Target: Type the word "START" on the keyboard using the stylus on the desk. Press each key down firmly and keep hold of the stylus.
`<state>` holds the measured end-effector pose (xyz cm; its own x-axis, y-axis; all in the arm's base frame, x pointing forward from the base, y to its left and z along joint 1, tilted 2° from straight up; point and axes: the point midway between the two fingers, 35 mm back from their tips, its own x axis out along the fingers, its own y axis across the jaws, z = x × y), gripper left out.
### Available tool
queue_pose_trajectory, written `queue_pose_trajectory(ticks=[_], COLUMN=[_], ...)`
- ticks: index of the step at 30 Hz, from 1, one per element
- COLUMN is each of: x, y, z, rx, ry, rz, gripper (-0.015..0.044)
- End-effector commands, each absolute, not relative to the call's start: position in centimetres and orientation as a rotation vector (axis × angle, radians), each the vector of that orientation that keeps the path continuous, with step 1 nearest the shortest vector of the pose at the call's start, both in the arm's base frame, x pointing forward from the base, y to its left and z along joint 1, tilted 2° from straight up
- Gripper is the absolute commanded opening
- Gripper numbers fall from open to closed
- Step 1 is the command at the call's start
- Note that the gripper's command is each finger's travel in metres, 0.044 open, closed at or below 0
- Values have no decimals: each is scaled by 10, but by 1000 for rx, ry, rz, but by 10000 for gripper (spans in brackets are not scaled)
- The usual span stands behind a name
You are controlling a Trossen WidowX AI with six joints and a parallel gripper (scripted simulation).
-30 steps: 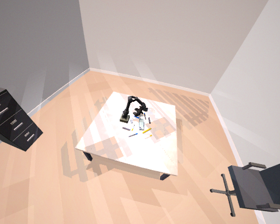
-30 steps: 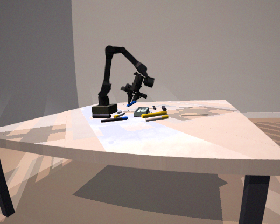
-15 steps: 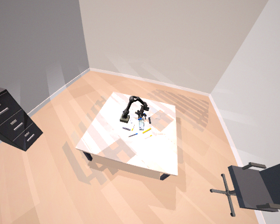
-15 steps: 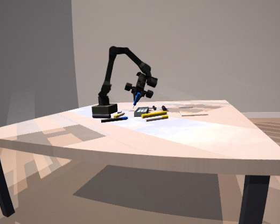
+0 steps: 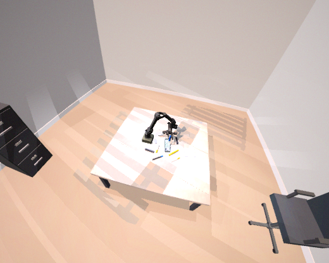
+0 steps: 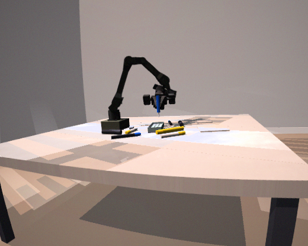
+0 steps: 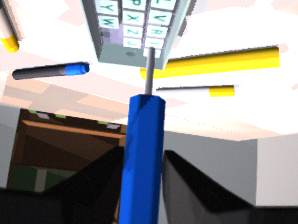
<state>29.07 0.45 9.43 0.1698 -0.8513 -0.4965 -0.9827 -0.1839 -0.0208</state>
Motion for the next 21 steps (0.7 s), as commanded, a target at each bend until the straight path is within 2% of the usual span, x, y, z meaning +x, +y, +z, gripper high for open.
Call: queue_pose_trajectory(ticks=[1, 14, 17, 21], x=[294, 296, 295, 295], y=[4, 4, 3, 3], z=[97, 62, 60, 60], rx=[-2123, -2123, -2123, -2123], ry=[1742, 1742, 1742, 1742], rz=[497, 497, 497, 497], gripper=[0, 0, 79, 81])
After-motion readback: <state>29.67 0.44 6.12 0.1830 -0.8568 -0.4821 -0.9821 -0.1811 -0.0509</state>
